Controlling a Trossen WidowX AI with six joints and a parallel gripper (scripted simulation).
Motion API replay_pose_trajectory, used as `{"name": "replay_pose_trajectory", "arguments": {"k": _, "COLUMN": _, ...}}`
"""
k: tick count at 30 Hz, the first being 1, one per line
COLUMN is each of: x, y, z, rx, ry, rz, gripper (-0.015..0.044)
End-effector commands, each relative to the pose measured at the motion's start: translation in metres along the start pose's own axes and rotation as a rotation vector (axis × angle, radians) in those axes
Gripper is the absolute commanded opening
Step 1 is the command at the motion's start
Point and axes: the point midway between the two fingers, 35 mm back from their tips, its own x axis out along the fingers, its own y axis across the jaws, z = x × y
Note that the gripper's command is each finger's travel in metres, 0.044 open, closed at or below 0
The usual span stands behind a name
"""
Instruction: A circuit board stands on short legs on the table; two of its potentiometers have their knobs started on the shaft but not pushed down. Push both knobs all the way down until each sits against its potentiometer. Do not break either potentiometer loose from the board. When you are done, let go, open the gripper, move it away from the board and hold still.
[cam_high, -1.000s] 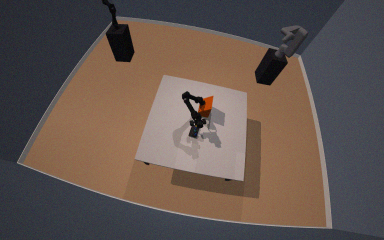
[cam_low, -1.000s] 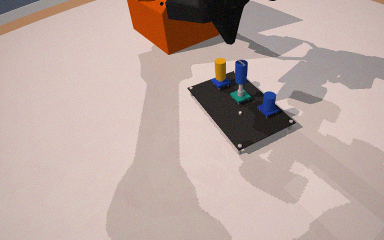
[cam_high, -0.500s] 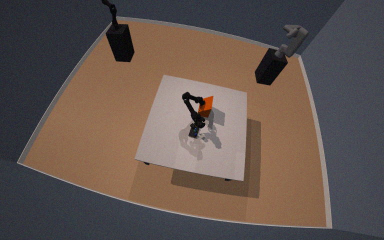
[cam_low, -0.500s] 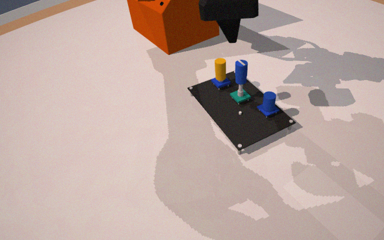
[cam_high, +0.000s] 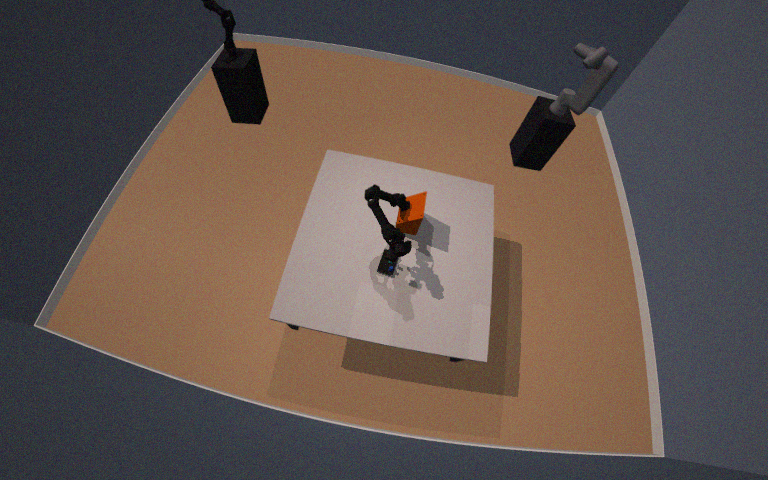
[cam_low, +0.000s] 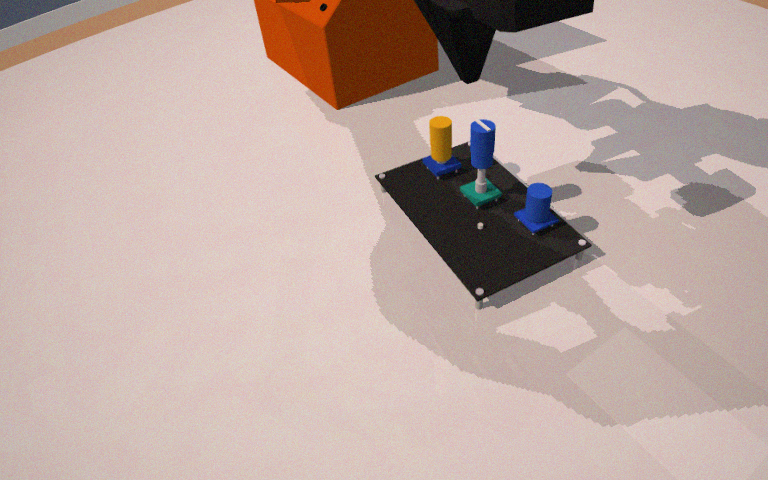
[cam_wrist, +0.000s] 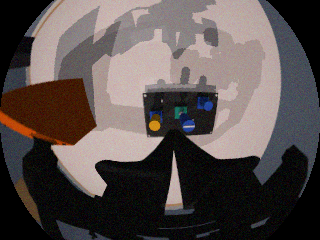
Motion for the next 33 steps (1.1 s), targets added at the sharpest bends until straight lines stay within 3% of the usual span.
{"name": "replay_pose_trajectory", "arguments": {"k": 1, "x": -0.003, "y": -0.004, "z": 0.0, "rx": -0.11, "ry": 0.001, "rz": -0.003, "gripper": 0.0}}
{"name": "replay_pose_trajectory", "arguments": {"k": 33, "x": -0.015, "y": -0.02, "z": -0.001, "rx": -1.22, "ry": 0.007, "rz": 0.029, "gripper": 0.0}}
